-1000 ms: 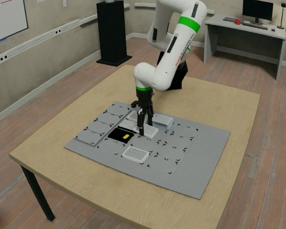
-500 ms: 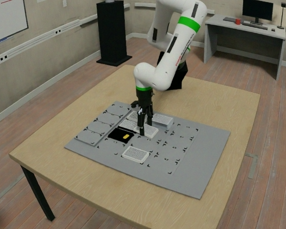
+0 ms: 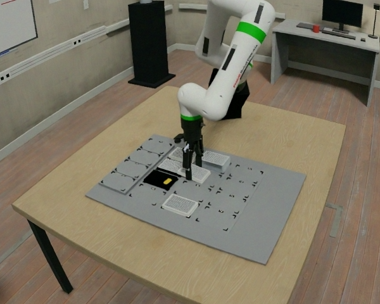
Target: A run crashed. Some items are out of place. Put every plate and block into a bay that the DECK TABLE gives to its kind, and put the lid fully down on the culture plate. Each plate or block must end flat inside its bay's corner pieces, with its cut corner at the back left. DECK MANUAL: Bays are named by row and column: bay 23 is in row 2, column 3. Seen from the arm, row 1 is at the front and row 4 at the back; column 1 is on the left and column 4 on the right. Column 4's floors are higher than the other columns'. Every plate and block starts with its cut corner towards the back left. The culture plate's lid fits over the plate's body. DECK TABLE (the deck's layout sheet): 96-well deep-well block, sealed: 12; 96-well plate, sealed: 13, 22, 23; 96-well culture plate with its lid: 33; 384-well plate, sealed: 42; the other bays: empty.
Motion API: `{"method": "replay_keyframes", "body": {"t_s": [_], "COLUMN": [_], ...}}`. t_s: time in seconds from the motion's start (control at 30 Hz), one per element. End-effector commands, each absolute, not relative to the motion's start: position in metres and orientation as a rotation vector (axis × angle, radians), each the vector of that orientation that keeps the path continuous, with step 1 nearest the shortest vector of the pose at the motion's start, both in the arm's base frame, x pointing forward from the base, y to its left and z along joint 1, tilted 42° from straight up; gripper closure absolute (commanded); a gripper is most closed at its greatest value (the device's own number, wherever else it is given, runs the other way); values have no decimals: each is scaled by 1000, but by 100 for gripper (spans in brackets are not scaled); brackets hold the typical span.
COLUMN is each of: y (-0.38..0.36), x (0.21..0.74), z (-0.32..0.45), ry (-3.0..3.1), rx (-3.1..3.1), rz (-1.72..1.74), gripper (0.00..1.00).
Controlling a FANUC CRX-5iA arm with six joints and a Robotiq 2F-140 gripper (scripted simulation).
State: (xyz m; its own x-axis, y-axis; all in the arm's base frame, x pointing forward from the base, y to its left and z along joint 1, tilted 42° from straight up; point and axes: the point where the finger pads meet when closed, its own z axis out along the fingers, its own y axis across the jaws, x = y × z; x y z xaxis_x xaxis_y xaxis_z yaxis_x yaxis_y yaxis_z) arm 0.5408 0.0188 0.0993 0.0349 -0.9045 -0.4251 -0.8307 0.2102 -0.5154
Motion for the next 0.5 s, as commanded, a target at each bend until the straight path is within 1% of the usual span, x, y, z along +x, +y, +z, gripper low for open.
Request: {"method": "replay_keyframes", "body": {"t_s": [0.0,0.47], "y": [18,18], "x": [541,541], "z": [100,100], "ry": [1791,1791], "rx": [-1619,-1619], "rz": [-136,-136], "gripper": [39,40]}}
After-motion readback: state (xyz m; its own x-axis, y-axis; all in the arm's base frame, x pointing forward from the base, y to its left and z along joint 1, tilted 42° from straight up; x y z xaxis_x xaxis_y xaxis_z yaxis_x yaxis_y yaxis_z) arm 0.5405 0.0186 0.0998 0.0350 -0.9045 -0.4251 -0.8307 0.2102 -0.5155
